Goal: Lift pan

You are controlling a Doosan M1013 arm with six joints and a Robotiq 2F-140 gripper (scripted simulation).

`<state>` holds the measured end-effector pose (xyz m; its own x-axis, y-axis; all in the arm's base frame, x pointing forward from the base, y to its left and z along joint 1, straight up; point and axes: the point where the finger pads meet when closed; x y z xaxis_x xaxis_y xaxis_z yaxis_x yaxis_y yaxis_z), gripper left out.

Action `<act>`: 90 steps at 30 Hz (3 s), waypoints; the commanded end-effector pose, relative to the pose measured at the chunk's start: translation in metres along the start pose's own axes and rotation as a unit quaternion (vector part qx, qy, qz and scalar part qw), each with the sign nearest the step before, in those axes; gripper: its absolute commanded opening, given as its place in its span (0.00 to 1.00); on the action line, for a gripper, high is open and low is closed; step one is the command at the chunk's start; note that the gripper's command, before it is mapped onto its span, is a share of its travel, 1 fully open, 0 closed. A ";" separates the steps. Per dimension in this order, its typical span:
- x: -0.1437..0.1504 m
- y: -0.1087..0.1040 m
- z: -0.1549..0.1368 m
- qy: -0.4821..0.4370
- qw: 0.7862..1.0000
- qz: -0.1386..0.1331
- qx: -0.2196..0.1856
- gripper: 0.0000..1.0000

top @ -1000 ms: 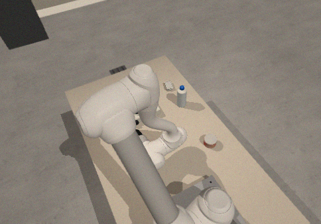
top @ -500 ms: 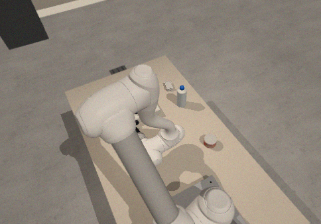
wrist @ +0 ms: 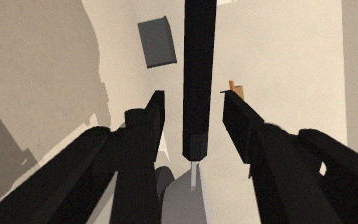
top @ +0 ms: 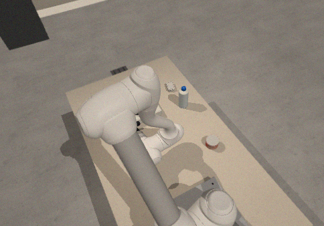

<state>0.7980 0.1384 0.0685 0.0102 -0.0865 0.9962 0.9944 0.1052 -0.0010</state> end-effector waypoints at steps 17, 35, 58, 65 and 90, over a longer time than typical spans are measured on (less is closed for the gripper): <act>0.001 0.018 0.000 0.000 1.000 -0.001 0.000 0.41; 0.001 0.025 0.000 0.000 1.000 -0.001 0.000 0.41; 0.001 0.025 0.000 0.000 1.000 -0.001 0.000 0.41; 0.001 0.025 0.000 0.000 1.000 -0.001 0.000 0.10; 0.001 0.025 0.000 0.000 1.000 -0.001 0.000 0.10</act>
<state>0.8230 0.1410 0.0687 0.0095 -0.0864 0.9962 0.9945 0.1052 -0.0003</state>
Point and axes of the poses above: the point where the finger pads meet when closed, its own y axis out along the fingers, its own x axis across the jaws, z = x × y, and after that the axes turned 7 degrees about -y, right-handed
